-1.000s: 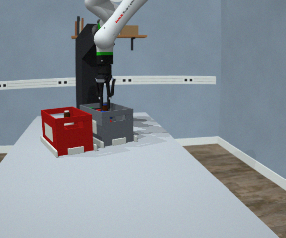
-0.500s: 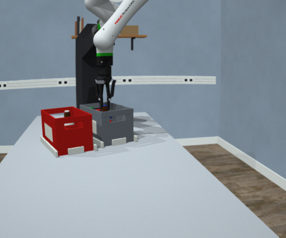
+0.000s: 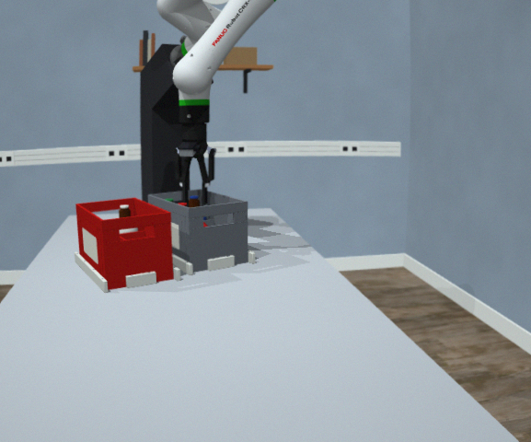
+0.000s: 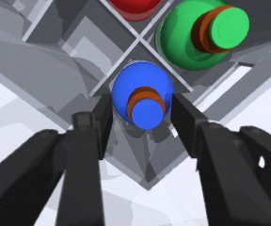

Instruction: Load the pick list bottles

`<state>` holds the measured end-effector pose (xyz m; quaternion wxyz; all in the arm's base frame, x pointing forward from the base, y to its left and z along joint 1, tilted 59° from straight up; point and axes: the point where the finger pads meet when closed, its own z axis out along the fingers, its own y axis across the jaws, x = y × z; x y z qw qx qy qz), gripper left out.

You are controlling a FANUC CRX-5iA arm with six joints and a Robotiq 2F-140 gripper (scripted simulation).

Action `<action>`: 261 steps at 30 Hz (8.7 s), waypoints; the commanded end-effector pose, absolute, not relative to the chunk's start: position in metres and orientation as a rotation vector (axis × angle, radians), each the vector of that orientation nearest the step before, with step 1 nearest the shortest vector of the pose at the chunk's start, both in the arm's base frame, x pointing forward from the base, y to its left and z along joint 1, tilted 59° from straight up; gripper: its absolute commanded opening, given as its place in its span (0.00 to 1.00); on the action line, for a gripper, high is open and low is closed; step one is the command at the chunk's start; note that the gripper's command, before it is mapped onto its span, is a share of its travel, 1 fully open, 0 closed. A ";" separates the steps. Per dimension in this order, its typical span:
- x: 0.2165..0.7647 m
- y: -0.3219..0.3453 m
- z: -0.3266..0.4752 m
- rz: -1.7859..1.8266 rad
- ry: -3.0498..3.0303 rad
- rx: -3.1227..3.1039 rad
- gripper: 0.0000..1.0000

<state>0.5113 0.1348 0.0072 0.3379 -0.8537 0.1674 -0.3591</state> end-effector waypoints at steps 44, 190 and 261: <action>0.481 0.115 0.029 -0.936 0.436 -2.225 0.44; 0.319 0.313 0.301 -0.665 0.191 -2.118 0.44; 0.319 0.313 0.301 -0.936 0.436 -2.224 0.44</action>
